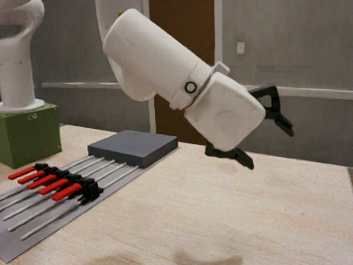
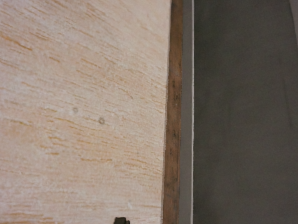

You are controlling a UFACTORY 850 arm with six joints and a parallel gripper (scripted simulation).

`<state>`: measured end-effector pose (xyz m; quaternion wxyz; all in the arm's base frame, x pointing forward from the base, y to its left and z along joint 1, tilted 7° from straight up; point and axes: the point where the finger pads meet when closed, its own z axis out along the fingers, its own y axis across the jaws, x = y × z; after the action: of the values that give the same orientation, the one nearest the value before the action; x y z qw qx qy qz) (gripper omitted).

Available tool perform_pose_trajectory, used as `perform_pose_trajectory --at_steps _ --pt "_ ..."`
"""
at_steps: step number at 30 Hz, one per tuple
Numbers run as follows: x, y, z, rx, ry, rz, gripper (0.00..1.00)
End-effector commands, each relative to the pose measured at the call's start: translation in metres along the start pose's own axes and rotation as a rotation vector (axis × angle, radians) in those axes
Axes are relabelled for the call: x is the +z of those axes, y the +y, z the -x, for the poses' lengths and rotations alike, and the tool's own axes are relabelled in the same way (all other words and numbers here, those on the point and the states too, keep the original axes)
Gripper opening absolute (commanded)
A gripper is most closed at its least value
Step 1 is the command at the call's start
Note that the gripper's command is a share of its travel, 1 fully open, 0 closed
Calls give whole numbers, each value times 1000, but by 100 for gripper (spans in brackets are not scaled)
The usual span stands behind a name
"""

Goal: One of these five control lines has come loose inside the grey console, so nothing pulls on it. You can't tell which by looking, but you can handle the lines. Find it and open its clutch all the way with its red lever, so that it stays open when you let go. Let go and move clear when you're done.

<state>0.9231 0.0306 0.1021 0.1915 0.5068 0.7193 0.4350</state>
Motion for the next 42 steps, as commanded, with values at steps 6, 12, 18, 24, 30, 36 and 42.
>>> perform_pose_trajectory --at_steps 6,12,18,24,30,36,42 --pt "0 2 0 -1 0 2 100" --pt "0 2 0 -1 0 2 100" --pt "-1 2 0 -1 0 2 100" --pt "-11 -12 -7 5 -11 -20 100" --pt "-38 -49 -23 18 -34 -78 100" --pt "-73 -97 -46 38 -62 -160 100" --pt "-105 -139 -66 54 -89 -228 100"
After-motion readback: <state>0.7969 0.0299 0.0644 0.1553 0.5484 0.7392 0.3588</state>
